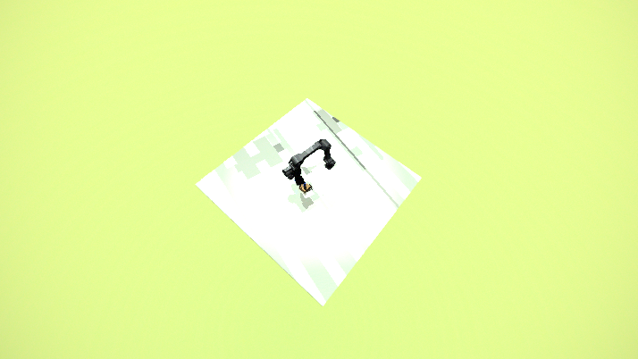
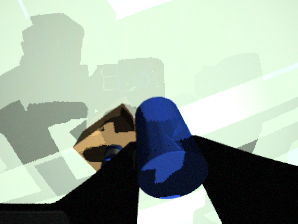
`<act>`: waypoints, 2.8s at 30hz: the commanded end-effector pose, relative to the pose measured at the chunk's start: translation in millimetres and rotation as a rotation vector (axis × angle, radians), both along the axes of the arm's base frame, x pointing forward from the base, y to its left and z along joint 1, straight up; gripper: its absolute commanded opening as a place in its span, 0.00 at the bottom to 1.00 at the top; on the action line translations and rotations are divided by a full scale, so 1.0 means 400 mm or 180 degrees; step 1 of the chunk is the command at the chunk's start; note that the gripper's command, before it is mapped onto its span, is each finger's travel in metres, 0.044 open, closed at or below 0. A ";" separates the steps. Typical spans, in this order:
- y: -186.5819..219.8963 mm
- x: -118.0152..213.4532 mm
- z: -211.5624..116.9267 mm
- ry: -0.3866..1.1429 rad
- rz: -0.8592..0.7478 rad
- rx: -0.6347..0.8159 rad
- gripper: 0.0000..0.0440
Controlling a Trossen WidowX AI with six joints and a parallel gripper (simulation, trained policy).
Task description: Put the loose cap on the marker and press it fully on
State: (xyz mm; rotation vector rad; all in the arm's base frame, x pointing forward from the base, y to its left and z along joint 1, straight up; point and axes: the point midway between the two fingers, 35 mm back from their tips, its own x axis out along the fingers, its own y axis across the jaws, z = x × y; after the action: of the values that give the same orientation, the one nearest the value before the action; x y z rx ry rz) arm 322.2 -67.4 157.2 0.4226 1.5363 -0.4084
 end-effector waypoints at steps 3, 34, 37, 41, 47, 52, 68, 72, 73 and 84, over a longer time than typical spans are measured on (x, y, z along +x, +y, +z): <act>0.048 -0.008 0.030 0.0014 0.0024 0.0036 0.09; 0.161 -0.061 0.004 0.0331 0.0116 0.0081 0.00; 0.160 -0.060 -0.016 0.0361 0.0131 0.0099 0.00; 0.159 -0.061 -0.045 0.0400 0.0157 0.0117 0.00; 0.157 -0.061 -0.087 0.0437 0.0211 0.0129 0.00; 0.150 -0.070 -0.118 0.0523 0.0228 0.0096 0.30; 0.148 -0.098 -0.146 0.0630 0.0319 0.0110 0.39; 0.151 -0.112 -0.137 0.0635 0.0329 0.0139 0.60; 0.151 -0.114 -0.135 0.0628 0.0334 0.0142 0.66; 0.152 -0.104 -0.103 0.0336 0.0342 0.0132 1.00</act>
State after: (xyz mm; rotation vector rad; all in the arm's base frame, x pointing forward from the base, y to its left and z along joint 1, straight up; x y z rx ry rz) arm 279.1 -7.4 113.0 0.3482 1.6821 -0.3288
